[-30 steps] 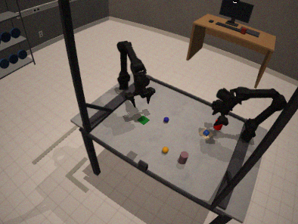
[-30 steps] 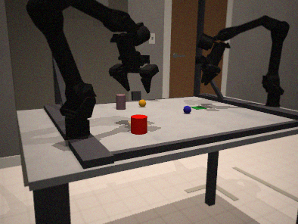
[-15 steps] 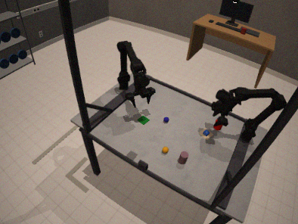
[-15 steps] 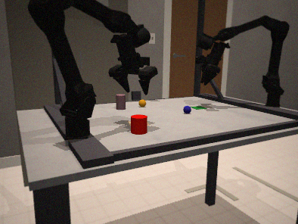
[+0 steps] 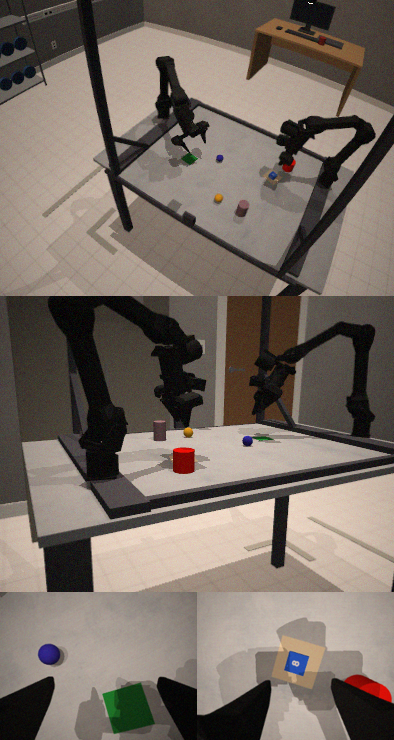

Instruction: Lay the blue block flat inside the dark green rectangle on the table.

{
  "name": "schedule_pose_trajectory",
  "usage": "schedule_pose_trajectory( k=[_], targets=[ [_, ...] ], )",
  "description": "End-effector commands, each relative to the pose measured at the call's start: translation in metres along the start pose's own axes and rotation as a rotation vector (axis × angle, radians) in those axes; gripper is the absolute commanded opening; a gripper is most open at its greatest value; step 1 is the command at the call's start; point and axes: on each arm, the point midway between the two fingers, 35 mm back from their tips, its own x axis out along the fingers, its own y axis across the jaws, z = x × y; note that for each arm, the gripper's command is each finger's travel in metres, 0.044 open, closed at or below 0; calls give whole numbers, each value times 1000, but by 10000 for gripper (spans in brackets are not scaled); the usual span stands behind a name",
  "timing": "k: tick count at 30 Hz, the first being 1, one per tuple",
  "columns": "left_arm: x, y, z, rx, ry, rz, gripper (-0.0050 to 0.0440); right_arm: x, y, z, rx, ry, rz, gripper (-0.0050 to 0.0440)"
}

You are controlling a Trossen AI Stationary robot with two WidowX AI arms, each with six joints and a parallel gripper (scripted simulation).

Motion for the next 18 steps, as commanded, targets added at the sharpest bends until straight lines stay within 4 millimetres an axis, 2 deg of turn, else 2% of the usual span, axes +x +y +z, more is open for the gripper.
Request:
schedule_pose_trajectory(
  k=[1, 4, 5, 11, 18],
  targets=[
    [10, 3, 14, -17, -102, 91, 440, 1, 4, 7, 167, 2, -8, 260],
    [12, 4, 17, -24, -122, 106, 440, 2, 4, 7, 197, 6, -10, 260],
    [12, 5, 28, -45, -179, 120, 440, 3, 4, 7, 232, 10, -13, 260],
    [20, 10, 36, -88, -282, 237, 440, 13, 5, 8, 498, 41, -39, 260],
    [20, 14, 46, -160, -406, 335, 440, 24, 6, 8, 762, 65, -74, 260]
  ],
)
